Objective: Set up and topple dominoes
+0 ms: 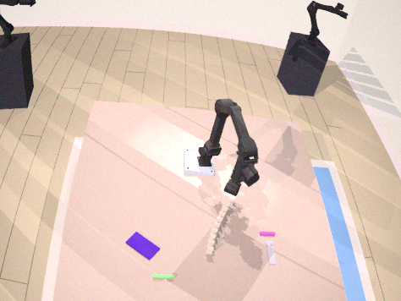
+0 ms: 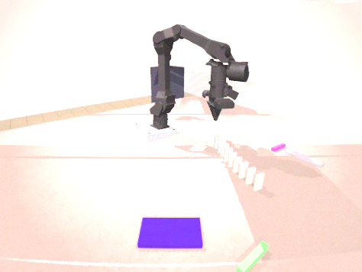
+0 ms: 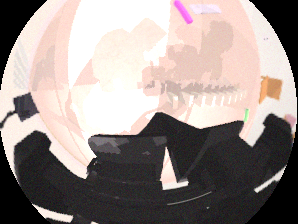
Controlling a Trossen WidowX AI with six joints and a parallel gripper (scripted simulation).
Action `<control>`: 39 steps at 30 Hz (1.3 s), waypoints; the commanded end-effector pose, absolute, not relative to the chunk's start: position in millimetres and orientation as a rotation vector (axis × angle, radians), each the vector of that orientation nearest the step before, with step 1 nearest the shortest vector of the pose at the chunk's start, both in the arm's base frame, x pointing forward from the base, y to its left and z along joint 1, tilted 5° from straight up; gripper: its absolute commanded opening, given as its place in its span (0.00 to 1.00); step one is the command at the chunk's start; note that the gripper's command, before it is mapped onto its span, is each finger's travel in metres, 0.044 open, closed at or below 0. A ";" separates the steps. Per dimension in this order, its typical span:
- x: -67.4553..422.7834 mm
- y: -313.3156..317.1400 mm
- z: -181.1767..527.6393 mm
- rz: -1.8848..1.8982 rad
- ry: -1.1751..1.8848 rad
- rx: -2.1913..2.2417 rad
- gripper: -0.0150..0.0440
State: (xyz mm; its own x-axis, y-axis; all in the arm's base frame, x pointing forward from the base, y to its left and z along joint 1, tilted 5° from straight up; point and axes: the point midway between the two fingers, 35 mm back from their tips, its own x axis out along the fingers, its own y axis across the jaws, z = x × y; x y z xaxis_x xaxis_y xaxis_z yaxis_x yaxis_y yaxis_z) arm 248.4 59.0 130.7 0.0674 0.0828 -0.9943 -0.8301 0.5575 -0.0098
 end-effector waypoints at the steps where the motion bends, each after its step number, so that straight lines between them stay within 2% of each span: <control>1: 248.8 58.7 130.7 0.785 1.330 -0.724 0.25; 11: 249.4 59.0 128.1 0.785 1.330 -0.724 0.25; 18: 255.7 66.4 51.0 0.786 1.330 -0.724 0.25; 39: 275.6 54.4 52.4 0.784 1.329 -0.726 0.25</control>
State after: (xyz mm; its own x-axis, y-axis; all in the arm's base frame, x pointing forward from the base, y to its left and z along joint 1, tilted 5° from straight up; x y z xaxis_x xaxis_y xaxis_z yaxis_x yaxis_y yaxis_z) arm 271.6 56.5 51.4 0.0696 0.0791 -0.9944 -0.8305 0.5569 -0.0139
